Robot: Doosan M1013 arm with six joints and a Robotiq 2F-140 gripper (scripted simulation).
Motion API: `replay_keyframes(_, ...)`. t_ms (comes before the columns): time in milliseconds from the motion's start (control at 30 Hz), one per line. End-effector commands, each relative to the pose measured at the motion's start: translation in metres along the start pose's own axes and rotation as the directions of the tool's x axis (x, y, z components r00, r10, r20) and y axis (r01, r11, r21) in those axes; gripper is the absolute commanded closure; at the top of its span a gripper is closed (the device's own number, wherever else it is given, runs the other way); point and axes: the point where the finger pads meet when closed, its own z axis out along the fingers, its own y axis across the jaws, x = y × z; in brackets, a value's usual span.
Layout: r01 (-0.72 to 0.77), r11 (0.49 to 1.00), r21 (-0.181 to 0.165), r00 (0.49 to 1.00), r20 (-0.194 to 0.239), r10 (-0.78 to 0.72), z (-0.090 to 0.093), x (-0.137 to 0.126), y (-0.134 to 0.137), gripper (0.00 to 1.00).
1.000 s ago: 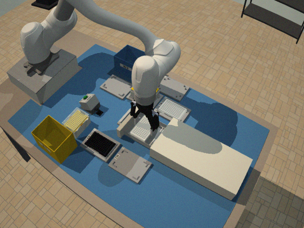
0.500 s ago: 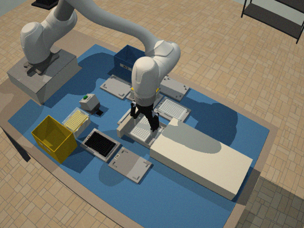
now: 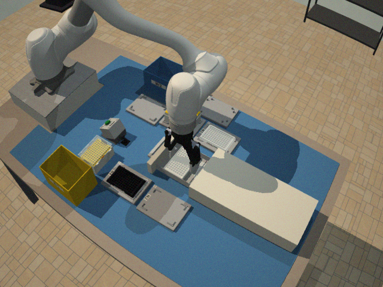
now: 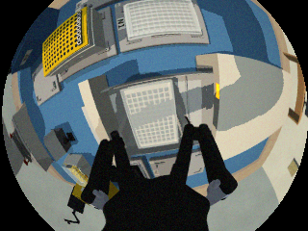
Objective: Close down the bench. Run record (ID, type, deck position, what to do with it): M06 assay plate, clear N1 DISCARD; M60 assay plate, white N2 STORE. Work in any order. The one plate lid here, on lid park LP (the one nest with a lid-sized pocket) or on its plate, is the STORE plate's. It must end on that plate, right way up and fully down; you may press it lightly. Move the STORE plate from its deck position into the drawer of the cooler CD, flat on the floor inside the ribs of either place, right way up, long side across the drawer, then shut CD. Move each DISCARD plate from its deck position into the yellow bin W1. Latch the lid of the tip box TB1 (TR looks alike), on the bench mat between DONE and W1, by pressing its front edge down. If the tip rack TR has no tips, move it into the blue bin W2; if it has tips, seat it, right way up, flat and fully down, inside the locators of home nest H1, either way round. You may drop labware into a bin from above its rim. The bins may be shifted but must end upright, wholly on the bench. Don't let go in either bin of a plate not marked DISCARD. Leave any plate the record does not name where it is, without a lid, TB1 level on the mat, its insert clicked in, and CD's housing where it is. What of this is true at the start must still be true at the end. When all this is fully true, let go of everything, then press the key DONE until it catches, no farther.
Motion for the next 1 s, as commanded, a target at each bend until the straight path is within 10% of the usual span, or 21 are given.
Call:
replay_keyframes(0, 0.0, 1.0, 0.0, 1.0, 0.0, 0.0, 0.0007, 0.0001, 0.0, 1.0)
replay_keyframes(967, 0.0, 1.0, 0.0, 1.0, 0.0, 0.0, 0.0011, 0.0, 0.0056, 1.0)
